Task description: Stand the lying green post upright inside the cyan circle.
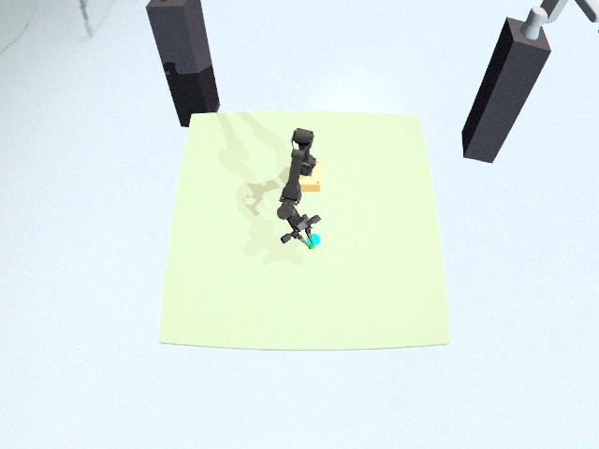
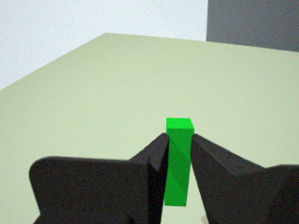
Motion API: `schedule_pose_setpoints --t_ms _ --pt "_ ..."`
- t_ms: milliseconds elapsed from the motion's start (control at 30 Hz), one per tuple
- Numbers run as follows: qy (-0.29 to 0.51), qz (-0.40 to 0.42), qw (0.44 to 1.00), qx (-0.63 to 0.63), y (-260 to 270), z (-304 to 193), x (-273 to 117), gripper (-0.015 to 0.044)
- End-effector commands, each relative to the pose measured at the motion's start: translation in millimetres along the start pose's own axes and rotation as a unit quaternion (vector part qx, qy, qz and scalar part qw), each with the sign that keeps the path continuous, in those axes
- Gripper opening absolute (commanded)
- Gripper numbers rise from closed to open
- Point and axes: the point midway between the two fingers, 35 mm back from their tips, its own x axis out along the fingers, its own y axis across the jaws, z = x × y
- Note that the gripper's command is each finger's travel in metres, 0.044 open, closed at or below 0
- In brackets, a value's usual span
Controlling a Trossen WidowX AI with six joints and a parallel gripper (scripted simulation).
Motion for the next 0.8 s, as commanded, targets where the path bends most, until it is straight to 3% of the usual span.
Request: schedule_pose_setpoints --t_ms 0,767 --pt "-0.010 0.004 1.000 0.003 1.5 -2.4 -3.4 0.0023" --pt "-0.068 0.020 0.997 -0.011 9.0 -3.2 -20.1 0.0023"
